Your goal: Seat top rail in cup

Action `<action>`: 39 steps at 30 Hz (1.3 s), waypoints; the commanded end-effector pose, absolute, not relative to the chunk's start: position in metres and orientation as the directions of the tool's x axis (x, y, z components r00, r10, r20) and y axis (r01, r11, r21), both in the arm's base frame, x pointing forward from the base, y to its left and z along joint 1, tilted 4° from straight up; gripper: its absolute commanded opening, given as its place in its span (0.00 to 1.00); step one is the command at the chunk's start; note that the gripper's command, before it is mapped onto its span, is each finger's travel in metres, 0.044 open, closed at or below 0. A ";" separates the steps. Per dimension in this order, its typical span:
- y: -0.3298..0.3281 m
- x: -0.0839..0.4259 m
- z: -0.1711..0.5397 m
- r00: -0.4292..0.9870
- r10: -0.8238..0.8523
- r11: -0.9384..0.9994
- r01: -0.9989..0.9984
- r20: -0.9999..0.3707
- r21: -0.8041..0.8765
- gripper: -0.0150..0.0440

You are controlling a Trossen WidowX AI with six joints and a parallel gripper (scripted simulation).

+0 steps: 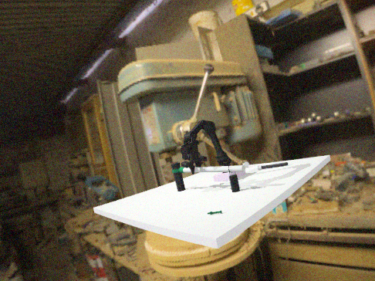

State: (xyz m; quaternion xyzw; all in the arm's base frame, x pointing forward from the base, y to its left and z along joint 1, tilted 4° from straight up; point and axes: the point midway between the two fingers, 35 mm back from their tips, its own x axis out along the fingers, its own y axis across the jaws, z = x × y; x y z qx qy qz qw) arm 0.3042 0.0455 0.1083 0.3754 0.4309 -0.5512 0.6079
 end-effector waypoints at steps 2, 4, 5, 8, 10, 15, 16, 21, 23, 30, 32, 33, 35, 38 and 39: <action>0.035 0.305 0.113 0.029 -0.362 0.099 0.995 -0.932 -0.008 0.25; 0.034 0.306 0.113 0.029 -0.363 0.099 0.995 -0.932 -0.008 0.25; 0.033 0.306 0.112 0.029 -0.363 0.099 0.995 -0.932 -0.008 0.25; 0.041 0.304 0.109 0.020 -0.351 0.108 0.994 -0.936 -0.019 0.25; 0.041 0.304 0.109 0.020 -0.351 0.108 0.994 -0.936 -0.019 0.25; 0.041 0.304 0.109 0.020 -0.351 0.108 0.994 -0.936 -0.019 0.30; 0.041 0.304 0.109 0.020 -0.351 0.108 0.994 -0.936 -0.019 0.34; 0.041 0.304 0.109 0.020 -0.351 0.108 0.994 -0.936 -0.019 0.57; 0.041 0.304 0.109 0.020 -0.351 0.108 0.994 -0.936 -0.019 0.65; 0.055 0.304 0.121 0.019 -0.349 0.108 0.994 -0.937 -0.020 0.97; 0.062 0.303 0.126 0.019 -0.348 0.108 0.994 -0.937 -0.020 1.00; 0.065 0.303 0.129 0.019 -0.348 0.108 0.994 -0.937 -0.020 1.00; 0.072 0.301 0.135 0.019 -0.348 0.108 0.994 -0.937 -0.020 1.00; 0.082 0.299 0.143 0.018 -0.348 0.108 0.994 -0.937 -0.021 1.00; 0.083 0.299 0.144 0.018 -0.348 0.108 0.994 -0.937 -0.021 1.00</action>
